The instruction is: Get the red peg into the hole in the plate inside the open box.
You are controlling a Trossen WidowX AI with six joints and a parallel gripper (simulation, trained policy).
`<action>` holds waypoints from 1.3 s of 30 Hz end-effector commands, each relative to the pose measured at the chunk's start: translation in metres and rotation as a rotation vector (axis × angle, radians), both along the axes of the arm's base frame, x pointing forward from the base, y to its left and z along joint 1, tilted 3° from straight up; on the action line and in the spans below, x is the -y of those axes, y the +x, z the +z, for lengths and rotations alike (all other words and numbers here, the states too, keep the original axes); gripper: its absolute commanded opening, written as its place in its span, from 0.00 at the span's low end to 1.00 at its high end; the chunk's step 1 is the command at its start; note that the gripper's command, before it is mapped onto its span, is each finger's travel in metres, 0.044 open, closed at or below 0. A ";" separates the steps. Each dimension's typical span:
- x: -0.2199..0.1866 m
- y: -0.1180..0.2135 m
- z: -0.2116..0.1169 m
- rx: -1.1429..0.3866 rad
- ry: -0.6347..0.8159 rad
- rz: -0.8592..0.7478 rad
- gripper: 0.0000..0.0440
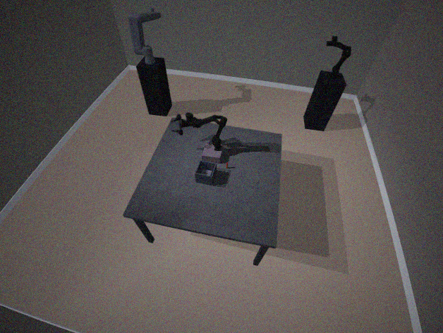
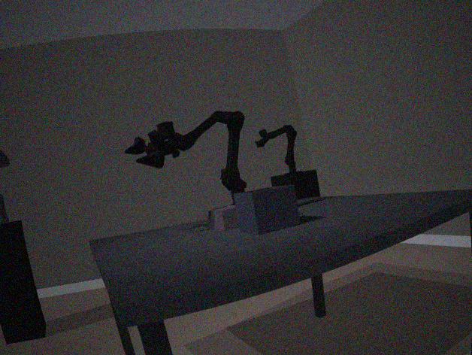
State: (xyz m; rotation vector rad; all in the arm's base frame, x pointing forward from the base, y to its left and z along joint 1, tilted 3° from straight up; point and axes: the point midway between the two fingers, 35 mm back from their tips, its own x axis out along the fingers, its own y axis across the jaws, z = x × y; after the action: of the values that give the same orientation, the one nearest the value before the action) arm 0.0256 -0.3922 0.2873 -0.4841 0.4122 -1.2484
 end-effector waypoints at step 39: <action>-0.191 0.263 0.146 0.632 0.416 0.775 1.00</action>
State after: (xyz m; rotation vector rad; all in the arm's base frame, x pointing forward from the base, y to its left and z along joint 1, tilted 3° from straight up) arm 0.2822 -0.2150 0.4313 0.0592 -0.0682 -0.5195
